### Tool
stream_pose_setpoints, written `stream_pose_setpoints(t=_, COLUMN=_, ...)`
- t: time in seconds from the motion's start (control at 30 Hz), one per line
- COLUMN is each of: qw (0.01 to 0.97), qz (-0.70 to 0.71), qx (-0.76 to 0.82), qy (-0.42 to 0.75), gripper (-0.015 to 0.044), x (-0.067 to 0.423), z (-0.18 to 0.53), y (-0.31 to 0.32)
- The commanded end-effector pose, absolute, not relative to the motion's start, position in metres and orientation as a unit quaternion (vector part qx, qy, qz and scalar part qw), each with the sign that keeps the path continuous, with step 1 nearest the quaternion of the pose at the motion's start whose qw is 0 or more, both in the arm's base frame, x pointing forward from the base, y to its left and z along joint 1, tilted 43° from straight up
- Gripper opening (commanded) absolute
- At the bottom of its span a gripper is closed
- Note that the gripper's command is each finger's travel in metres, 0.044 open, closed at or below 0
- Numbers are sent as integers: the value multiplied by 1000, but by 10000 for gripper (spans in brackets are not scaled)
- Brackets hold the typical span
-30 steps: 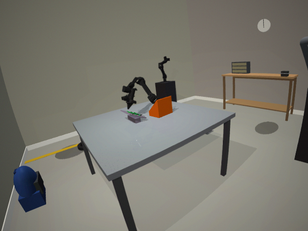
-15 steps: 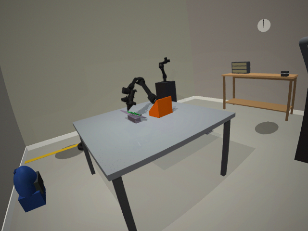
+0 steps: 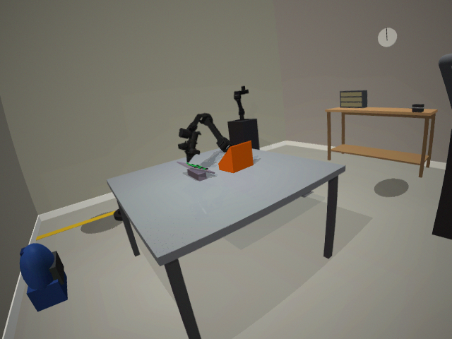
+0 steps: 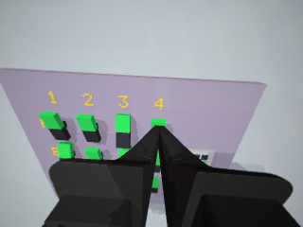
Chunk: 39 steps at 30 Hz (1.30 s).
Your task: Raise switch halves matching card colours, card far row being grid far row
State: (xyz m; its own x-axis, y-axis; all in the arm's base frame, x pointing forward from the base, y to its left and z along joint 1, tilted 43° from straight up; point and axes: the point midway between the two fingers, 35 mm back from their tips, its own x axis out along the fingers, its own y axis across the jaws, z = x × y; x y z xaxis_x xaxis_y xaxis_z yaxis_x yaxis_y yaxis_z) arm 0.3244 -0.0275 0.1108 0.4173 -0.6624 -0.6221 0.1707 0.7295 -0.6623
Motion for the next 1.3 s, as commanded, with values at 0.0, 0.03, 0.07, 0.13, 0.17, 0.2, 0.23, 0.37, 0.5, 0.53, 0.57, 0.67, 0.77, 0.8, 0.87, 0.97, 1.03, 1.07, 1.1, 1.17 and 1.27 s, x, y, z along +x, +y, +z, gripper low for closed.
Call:
stream_pose_setpoints(t=0.0, qw=801, qz=-258, qx=-261, qy=474, gripper=0, x=325, z=110, y=-27)
stream_pose_setpoints(t=0.03, qw=801, qz=-258, qx=-261, qy=474, gripper=0, x=325, z=110, y=-27)
stream_pose_setpoints(t=0.07, qw=801, qz=-258, qx=-261, qy=474, gripper=0, x=325, z=110, y=-27)
stream_pose_setpoints(t=0.13, qw=801, qz=-258, qx=-261, qy=474, gripper=0, x=325, z=110, y=-27)
stream_pose_setpoints(t=0.17, qw=801, qz=-258, qx=-261, qy=474, gripper=0, x=325, z=110, y=-27)
stream_pose_setpoints(t=0.2, qw=801, qz=-258, qx=-261, qy=474, gripper=0, x=325, z=110, y=-27)
stream_pose_setpoints(t=0.23, qw=801, qz=-258, qx=-261, qy=474, gripper=0, x=325, z=110, y=-27)
stream_pose_setpoints(t=0.37, qw=801, qz=-258, qx=-261, qy=474, gripper=0, x=325, z=109, y=-28)
stream_pose_setpoints(t=0.5, qw=801, qz=-258, qx=-261, qy=474, gripper=0, x=325, z=109, y=-28)
stream_pose_setpoints(t=0.53, qw=801, qz=-258, qx=-261, qy=474, gripper=0, x=325, z=109, y=-28)
stream_pose_setpoints(t=0.57, qw=801, qz=-258, qx=-261, qy=474, gripper=0, x=325, z=109, y=-28)
stream_pose_setpoints(t=0.67, qw=801, qz=-258, qx=-261, qy=474, gripper=0, x=326, z=109, y=-29)
stream_pose_setpoints(t=0.77, qw=801, qz=-258, qx=-261, qy=474, gripper=0, x=326, z=109, y=-29)
stream_pose_setpoints(t=0.8, qw=801, qz=-258, qx=-261, qy=474, gripper=0, x=326, z=108, y=-29)
stream_pose_setpoints(t=0.87, qw=801, qz=-258, qx=-261, qy=474, gripper=0, x=326, z=108, y=-29)
stream_pose_setpoints(t=0.97, qw=801, qz=-258, qx=-261, qy=474, gripper=0, x=326, z=108, y=-29)
stream_pose_setpoints(t=1.03, qw=801, qz=-258, qx=-261, qy=474, gripper=0, x=326, z=108, y=-29)
stream_pose_setpoints(t=1.07, qw=801, qz=-258, qx=-261, qy=474, gripper=0, x=326, z=108, y=-30)
stream_pose_setpoints(t=1.1, qw=801, qz=-258, qx=-261, qy=474, gripper=0, x=326, z=108, y=-30)
stream_pose_setpoints(t=1.17, qw=801, qz=-258, qx=-261, qy=474, gripper=0, x=326, z=108, y=-30)
stream_pose_setpoints(t=1.27, qw=801, qz=-258, qx=-261, qy=474, gripper=0, x=327, z=107, y=-30)
